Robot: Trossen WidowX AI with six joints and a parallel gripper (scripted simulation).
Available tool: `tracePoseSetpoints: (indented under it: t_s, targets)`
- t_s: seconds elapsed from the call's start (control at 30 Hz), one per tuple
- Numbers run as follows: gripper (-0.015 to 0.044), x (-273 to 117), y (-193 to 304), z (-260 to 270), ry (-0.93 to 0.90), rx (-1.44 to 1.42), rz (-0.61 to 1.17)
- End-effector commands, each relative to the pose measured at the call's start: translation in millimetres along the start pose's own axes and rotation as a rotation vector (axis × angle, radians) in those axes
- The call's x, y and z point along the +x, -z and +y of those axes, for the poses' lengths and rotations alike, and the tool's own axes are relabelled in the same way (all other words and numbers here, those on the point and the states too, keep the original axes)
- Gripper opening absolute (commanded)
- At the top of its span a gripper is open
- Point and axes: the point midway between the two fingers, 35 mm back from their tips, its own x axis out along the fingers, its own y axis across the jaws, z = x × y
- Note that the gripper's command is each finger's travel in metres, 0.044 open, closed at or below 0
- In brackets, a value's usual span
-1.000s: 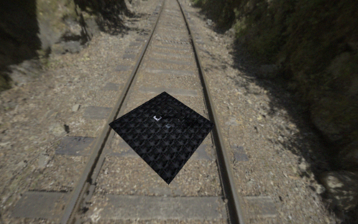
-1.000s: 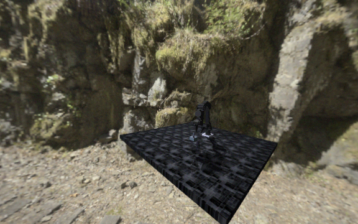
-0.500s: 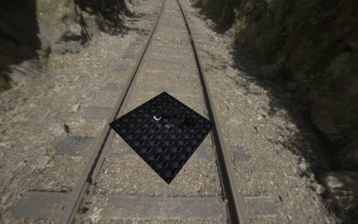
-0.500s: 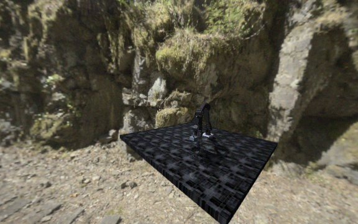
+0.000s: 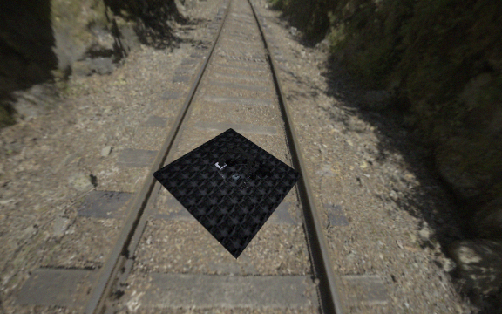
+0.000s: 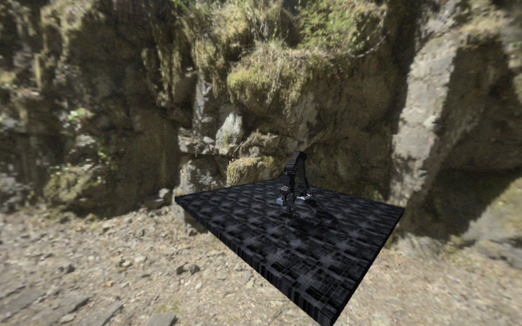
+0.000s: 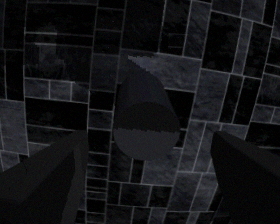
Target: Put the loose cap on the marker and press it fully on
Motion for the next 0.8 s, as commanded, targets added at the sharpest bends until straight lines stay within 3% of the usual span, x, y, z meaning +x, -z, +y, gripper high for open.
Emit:
tracePoseSetpoints:
  t_s: [0.0, 0.77]
  targets:
    - [0.0249, 7.8, 0.1, 0.6, -0.002, -0.006, 0.003]
    - [0.0249, 44.4, 0.8, 1.2, -0.002, -0.006, 0.003]
